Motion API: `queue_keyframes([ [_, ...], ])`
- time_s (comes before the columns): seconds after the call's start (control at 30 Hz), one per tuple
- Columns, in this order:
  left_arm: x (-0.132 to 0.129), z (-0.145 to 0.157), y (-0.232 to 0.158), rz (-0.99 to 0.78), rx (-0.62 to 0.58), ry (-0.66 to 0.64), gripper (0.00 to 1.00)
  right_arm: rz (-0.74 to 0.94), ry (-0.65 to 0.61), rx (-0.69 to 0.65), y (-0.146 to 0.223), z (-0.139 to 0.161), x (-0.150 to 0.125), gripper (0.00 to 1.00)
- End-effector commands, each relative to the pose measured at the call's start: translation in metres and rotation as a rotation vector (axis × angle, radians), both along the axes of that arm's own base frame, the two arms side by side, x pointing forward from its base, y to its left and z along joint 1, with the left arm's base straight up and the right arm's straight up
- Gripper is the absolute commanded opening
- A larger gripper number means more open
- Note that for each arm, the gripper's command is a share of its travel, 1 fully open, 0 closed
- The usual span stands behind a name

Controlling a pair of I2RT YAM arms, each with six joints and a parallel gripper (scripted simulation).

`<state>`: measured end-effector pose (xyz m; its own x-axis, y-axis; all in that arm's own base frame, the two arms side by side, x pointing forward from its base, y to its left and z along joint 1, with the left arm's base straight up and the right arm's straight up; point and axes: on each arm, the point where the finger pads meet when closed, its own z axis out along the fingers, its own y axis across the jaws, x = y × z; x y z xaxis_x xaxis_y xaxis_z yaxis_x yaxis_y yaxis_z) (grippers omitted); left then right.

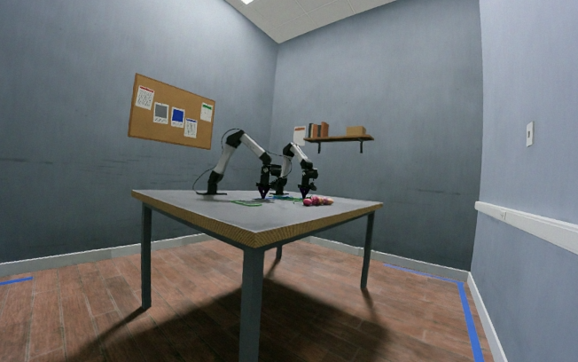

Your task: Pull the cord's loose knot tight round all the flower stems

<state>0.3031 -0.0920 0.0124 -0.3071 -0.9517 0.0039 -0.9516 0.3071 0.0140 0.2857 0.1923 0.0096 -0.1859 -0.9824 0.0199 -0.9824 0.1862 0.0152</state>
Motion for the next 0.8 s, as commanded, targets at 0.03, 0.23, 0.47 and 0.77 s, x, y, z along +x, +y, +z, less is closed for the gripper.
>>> queue_keyframes([
  [0.03,0.008,0.040,-0.001,0.001,-0.008,-0.045,0.00,0.014,-0.042,0.032,0.006,0.043,0.007,0.00],
  [0.23,0.006,0.067,-0.001,0.002,-0.008,-0.045,0.00,0.014,-0.041,0.032,0.006,0.070,0.006,0.00],
  [0.47,0.004,0.117,-0.001,0.002,-0.008,-0.045,0.00,0.014,-0.041,0.032,0.005,0.120,0.005,0.00],
  [0.77,0.004,0.166,-0.002,0.003,0.004,-0.007,0.00,0.013,-0.026,0.021,0.004,0.170,0.006,0.00],
])
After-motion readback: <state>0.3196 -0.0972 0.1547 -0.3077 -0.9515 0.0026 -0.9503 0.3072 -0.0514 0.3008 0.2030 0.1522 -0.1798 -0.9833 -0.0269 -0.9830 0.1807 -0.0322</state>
